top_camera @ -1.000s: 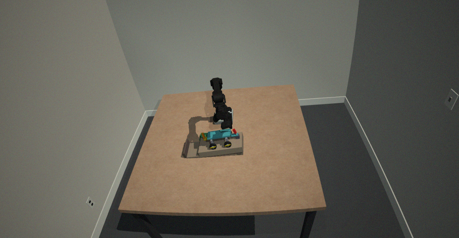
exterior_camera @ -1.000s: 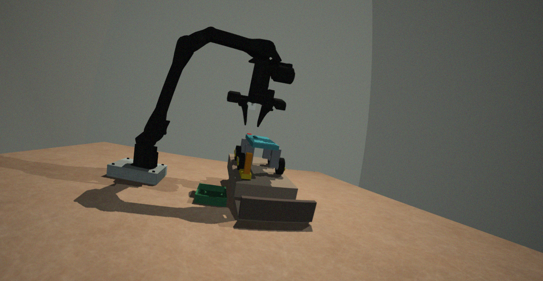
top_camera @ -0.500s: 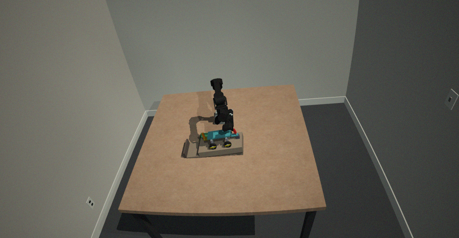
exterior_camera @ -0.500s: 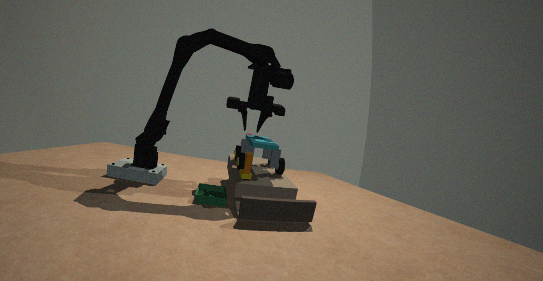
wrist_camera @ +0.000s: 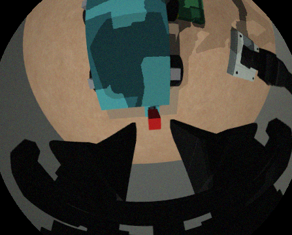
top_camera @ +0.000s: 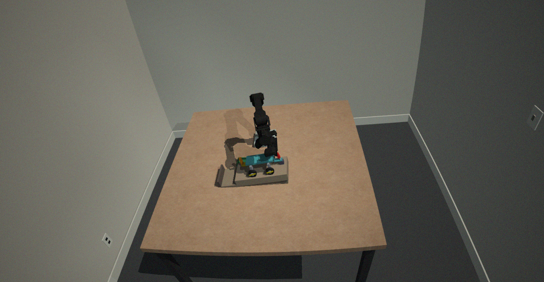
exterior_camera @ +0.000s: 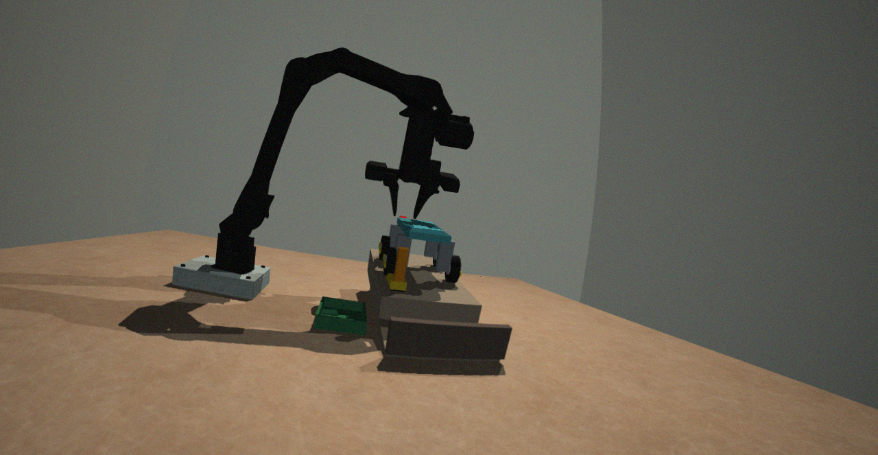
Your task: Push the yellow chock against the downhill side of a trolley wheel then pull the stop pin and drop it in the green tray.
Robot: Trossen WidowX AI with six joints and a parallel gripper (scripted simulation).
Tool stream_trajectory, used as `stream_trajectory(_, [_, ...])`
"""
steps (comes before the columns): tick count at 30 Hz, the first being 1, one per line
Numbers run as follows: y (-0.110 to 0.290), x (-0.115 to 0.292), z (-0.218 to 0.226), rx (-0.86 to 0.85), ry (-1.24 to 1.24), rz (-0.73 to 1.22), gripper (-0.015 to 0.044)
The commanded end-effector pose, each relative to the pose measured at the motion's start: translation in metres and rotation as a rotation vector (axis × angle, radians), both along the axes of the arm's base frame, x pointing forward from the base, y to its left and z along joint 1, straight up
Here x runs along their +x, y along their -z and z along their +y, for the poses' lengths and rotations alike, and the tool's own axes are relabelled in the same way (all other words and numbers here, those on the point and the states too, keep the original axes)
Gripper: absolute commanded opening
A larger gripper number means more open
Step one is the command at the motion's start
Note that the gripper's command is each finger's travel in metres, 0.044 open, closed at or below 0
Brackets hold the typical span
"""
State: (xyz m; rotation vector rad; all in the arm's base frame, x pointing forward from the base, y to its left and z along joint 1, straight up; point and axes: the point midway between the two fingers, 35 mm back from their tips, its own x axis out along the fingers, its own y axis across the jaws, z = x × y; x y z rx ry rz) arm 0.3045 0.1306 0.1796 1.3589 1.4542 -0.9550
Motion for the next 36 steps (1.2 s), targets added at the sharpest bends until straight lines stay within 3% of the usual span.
stream_trajectory(1, [0.006,-0.001,0.001,0.002,0.003,0.009,0.0190])
stream_trajectory(34, [0.039,-0.002,0.012,0.003,0.003,0.009,0.0190])
stream_trajectory(36, [0.036,0.000,0.012,0.003,0.000,0.001,0.0138])
